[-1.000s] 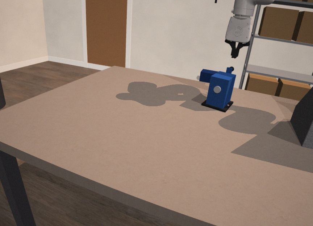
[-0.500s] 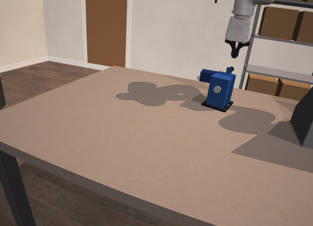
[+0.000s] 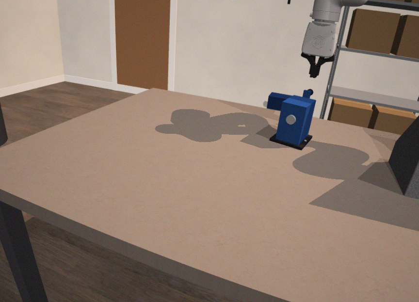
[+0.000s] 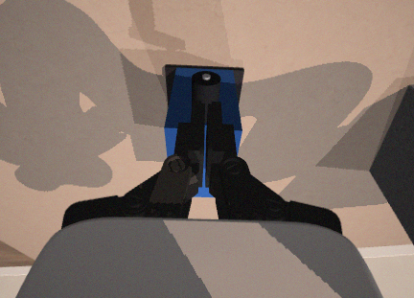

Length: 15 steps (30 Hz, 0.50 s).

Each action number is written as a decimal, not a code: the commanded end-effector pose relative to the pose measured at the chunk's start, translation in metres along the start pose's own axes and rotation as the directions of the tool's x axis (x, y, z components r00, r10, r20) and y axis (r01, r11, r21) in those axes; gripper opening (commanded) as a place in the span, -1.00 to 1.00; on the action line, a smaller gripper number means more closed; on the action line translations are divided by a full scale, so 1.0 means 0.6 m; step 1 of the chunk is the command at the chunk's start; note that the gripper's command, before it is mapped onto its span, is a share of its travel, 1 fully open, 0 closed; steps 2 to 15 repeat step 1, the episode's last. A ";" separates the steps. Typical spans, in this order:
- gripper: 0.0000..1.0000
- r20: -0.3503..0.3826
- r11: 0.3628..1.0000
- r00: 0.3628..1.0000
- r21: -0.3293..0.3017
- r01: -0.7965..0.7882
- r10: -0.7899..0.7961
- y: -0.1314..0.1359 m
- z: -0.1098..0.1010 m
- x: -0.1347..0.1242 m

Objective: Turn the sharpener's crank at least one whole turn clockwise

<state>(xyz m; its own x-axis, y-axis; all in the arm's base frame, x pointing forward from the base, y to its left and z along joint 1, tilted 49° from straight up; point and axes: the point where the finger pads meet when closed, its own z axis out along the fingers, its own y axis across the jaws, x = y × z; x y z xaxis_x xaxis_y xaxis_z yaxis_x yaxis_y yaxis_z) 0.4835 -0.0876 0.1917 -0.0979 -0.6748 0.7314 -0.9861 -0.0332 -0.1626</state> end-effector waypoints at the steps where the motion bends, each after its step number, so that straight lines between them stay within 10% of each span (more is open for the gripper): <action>1: -1.00 0.000 1.000 1.000 0.001 0.000 0.000 -0.001 -0.001 0.000; 15: -1.00 0.000 1.000 1.000 0.001 0.000 0.000 -0.001 -0.001 0.000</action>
